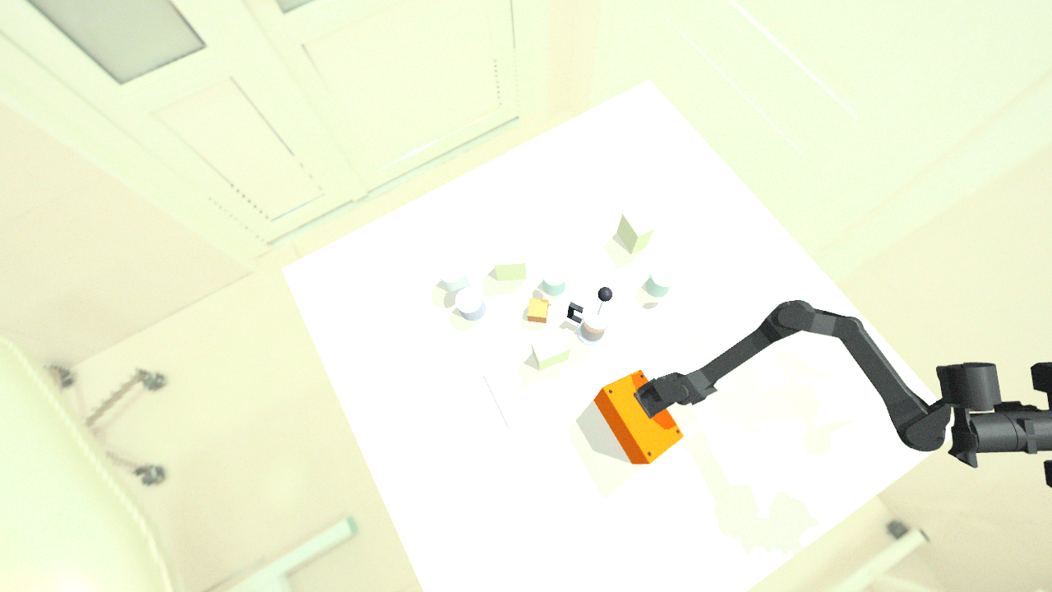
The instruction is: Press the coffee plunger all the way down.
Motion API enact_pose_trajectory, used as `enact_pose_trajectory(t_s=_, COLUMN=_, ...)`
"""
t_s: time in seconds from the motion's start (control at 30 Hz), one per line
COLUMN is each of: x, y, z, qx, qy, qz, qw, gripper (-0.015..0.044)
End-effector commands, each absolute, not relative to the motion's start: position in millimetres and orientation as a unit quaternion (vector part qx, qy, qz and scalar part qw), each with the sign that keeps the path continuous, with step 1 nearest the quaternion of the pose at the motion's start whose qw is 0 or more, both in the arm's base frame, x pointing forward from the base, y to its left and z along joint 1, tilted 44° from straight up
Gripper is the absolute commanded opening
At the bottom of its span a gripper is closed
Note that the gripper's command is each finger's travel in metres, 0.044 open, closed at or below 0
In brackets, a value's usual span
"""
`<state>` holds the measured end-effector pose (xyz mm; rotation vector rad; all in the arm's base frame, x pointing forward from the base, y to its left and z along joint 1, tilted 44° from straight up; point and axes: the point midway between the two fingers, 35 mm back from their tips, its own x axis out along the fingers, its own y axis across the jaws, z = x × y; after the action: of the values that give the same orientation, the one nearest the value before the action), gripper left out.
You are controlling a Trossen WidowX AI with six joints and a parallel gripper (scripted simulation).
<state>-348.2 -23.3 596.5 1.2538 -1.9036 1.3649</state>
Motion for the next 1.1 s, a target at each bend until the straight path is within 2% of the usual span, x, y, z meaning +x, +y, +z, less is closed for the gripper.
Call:
enact_pose_trajectory(t_s=0.0, x=-349.2, y=-21.7, z=595.8, qx=0.456, qy=-0.696, qz=0.501, qw=0.239, gripper=0.0426)
enact_pose_trajectory(t_s=0.03, x=-350.5, y=-19.4, z=594.9, qx=0.452, qy=-0.696, qz=0.504, qw=0.238, gripper=0.0440)
enact_pose_trajectory(t_s=0.4, x=-384.5, y=54.3, z=567.3, qx=0.340, qy=-0.664, qz=0.630, qw=0.215, gripper=0.0440)
enact_pose_trajectory(t_s=0.7, x=-400.0, y=156.0, z=519.0, qx=0.181, qy=-0.581, qz=0.757, qw=0.237, gripper=0.0440)
enact_pose_trajectory(t_s=0.87, x=-395.1, y=222.1, z=475.8, qx=0.073, qy=-0.488, qz=0.826, qw=0.271, gripper=0.0440)
enact_pose_trajectory(t_s=1.07, x=-363.7, y=298.8, z=412.8, qx=-0.058, qy=-0.346, qz=0.872, qw=0.342, gripper=0.0440)
